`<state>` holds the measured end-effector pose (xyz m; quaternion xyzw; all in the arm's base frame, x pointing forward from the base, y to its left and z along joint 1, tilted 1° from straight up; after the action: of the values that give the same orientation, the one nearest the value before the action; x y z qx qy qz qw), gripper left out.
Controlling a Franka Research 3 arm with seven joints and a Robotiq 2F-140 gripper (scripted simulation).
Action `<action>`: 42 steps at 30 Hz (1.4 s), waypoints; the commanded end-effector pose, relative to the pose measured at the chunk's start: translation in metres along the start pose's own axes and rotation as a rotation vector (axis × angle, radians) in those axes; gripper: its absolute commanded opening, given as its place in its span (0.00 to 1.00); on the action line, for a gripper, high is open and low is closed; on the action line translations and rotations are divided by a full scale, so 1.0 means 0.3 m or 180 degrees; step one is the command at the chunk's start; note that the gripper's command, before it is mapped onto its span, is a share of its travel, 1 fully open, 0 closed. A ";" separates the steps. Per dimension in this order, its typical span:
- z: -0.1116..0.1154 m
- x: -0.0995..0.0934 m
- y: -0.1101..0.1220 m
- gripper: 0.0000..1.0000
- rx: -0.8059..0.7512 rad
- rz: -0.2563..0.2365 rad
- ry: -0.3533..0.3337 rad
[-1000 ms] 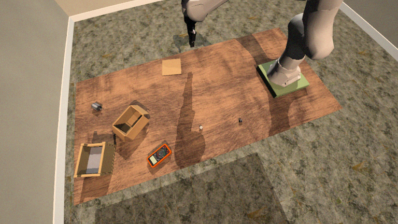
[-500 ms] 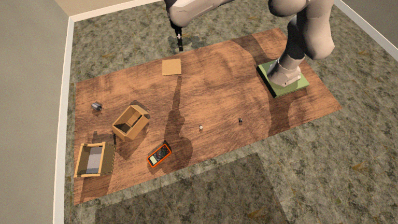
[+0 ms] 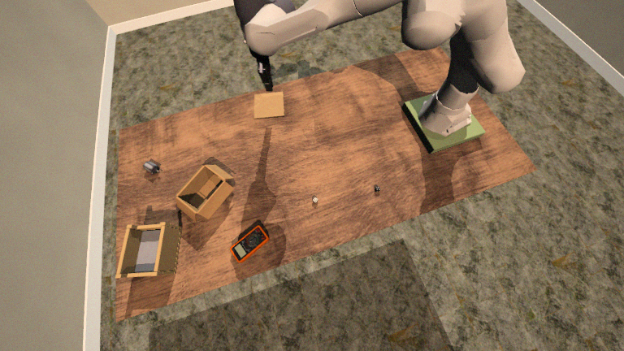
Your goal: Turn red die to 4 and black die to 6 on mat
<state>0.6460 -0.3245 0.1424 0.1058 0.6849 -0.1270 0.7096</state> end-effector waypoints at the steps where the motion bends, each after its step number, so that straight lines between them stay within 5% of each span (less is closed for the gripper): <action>1: 0.005 0.010 0.028 0.16 0.0450 0.0039 0.0114; 19: 0.005 0.030 0.028 0.16 0.0452 0.0039 0.0114; 42: 0.002 0.290 0.031 0.16 0.0452 0.0039 0.0114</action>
<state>0.6466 -0.3166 0.0560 0.1648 0.6925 -0.1707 0.6812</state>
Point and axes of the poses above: the point where the finger pads meet when closed, its own x axis out along the fingers, its own y axis across the jaws, z = x × y, the point moved 4 cm from there along -x, back along the fingers, and after that the axes turned 1 degree about x, right-handed, at the moved point
